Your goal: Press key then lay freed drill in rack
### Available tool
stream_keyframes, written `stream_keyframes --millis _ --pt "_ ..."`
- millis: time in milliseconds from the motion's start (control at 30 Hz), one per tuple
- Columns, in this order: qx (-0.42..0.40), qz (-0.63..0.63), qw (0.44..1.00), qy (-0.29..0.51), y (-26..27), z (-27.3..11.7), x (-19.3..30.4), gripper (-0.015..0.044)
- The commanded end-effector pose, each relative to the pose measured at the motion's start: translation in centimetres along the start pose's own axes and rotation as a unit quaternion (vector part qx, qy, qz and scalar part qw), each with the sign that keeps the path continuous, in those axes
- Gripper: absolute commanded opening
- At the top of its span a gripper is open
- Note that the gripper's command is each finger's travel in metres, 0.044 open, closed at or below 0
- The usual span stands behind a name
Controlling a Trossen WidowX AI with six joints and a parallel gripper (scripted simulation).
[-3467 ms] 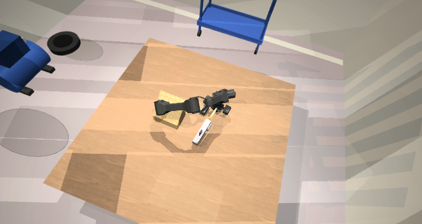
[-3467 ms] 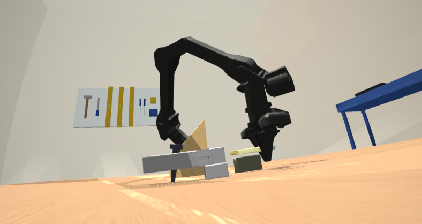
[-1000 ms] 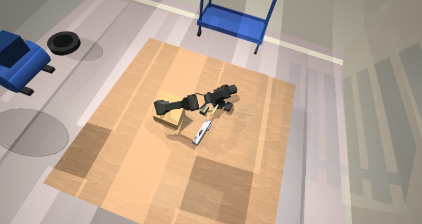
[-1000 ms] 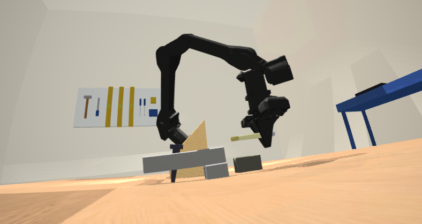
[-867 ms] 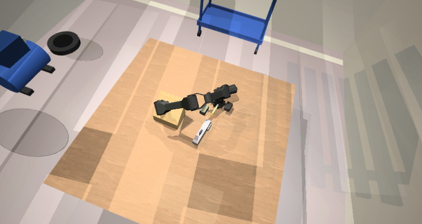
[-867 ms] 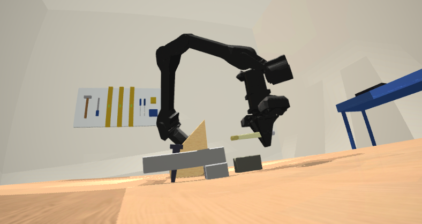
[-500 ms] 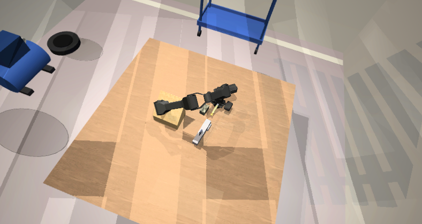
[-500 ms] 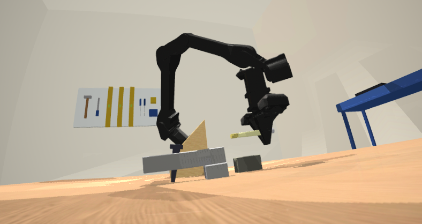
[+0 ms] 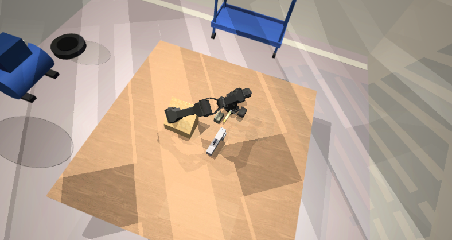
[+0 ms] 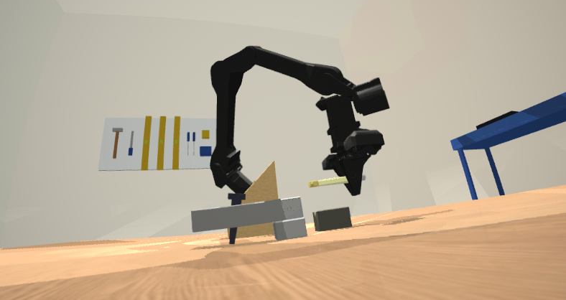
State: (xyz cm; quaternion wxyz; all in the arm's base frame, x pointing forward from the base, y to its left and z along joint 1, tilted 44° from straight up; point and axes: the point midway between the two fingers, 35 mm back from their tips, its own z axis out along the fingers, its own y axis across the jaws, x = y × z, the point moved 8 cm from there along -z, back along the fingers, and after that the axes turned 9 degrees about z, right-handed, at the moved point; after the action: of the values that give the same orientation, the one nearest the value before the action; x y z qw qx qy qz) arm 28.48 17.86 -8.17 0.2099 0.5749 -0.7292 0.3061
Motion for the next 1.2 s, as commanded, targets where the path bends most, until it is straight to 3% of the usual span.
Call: stream_keyframes --millis 0,1167 --pt "-0.001 0.0 1.0 -0.001 0.8 0.0 0.0 0.0" --pt "-0.002 -0.001 1.0 -0.002 6.1 0.2 -0.3 0.0"
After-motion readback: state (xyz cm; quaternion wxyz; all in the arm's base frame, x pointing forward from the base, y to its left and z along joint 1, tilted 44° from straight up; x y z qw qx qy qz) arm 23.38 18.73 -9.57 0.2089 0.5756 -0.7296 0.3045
